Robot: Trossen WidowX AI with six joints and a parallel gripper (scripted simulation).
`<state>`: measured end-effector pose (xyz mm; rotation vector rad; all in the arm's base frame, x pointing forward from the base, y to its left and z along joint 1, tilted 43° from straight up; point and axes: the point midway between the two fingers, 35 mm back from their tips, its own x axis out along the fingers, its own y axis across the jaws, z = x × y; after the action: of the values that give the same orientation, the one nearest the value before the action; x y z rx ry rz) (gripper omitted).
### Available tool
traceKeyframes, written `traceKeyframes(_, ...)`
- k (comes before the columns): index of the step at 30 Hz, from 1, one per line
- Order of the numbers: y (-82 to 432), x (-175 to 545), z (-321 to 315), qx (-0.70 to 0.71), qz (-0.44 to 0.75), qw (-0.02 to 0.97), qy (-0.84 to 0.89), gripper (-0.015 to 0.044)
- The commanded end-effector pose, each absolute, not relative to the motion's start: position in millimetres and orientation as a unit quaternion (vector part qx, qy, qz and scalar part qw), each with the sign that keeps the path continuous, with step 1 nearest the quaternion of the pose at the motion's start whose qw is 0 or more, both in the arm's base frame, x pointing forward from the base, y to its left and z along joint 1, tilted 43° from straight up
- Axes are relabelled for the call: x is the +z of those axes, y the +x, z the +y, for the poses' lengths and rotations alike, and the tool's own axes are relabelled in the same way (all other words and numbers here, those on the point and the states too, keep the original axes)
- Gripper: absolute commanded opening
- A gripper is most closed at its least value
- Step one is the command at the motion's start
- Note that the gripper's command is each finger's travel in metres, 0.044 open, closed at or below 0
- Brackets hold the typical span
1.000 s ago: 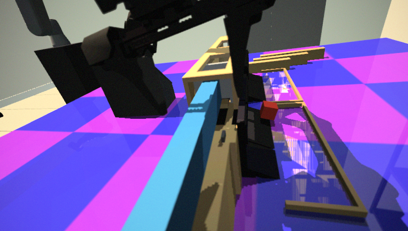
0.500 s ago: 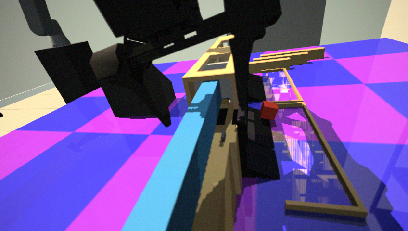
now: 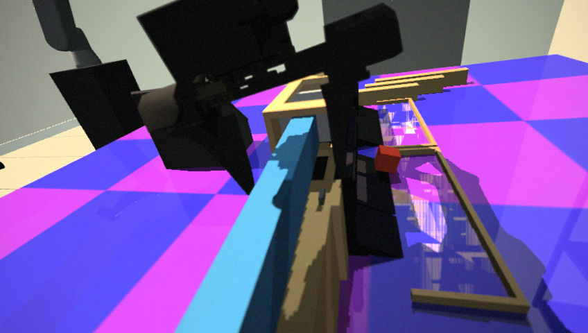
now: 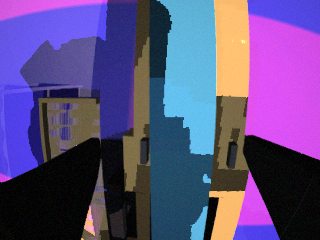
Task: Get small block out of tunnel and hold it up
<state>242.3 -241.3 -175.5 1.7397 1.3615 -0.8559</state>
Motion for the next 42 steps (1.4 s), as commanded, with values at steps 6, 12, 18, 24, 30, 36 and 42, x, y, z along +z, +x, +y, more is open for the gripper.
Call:
traceKeyframes(6,243,-175,-242,-0.335,0.532,0.377,0.680,0.0151)
traceKeyframes(12,243,-175,-242,-0.335,0.532,0.377,0.680,0.0033)
traceKeyframes(18,242,-181,-246,-0.335,0.532,0.376,0.681,0.0000)
traceKeyframes(24,240,-195,-256,-0.334,0.533,0.371,0.683,0.0000)
traceKeyframes(30,240,-197,-257,-0.334,0.533,0.370,0.683,0.0000)
traceKeyframes(36,240,-197,-257,-0.334,0.533,0.370,0.683,0.0000)
traceKeyframes(42,240,-197,-257,-0.334,0.533,0.370,0.683,0.0000)
